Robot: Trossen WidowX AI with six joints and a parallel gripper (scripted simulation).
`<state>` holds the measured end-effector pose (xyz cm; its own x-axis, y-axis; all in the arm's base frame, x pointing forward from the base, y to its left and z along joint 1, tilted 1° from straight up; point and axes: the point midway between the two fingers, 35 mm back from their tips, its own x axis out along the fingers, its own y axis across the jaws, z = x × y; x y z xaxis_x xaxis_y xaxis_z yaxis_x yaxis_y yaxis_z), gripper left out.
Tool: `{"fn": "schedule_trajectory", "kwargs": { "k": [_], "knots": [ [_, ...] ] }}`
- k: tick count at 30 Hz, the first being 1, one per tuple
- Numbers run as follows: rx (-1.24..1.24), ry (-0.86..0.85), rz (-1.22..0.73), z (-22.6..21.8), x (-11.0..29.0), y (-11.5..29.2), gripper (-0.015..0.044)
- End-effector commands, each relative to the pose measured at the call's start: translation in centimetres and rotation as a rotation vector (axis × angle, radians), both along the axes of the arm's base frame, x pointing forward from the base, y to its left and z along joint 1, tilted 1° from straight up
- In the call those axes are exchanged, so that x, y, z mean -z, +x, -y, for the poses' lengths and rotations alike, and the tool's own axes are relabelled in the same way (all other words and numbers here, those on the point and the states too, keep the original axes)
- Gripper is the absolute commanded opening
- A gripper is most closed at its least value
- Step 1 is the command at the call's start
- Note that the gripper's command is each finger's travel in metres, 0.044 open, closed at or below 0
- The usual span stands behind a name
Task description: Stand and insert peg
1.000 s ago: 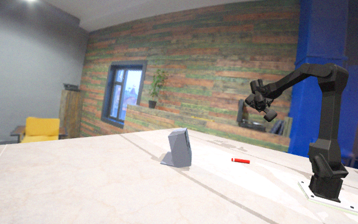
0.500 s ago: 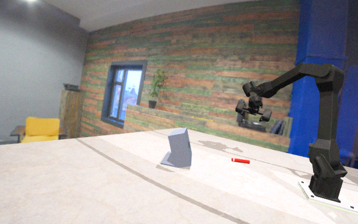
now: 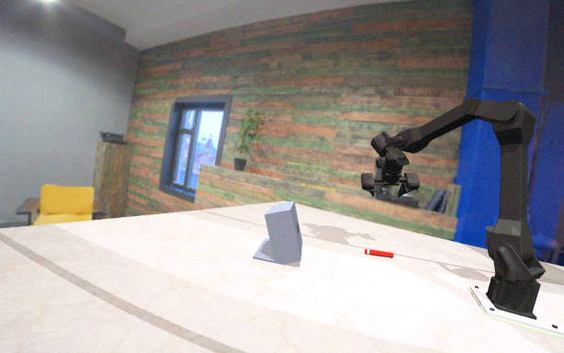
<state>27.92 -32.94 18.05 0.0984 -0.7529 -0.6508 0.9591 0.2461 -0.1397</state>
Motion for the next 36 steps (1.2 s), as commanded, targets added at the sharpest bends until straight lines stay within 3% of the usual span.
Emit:
{"fn": "schedule_trajectory", "kwargs": {
  "k": [1, 36],
  "knots": [
    [-0.119, 0.050, -0.099, -1.5, 0.8, 0.9, 0.0440],
    [-1.065, 0.411, -0.746, -14.6, 6.2, 2.3, 0.0440]
  ]
}}
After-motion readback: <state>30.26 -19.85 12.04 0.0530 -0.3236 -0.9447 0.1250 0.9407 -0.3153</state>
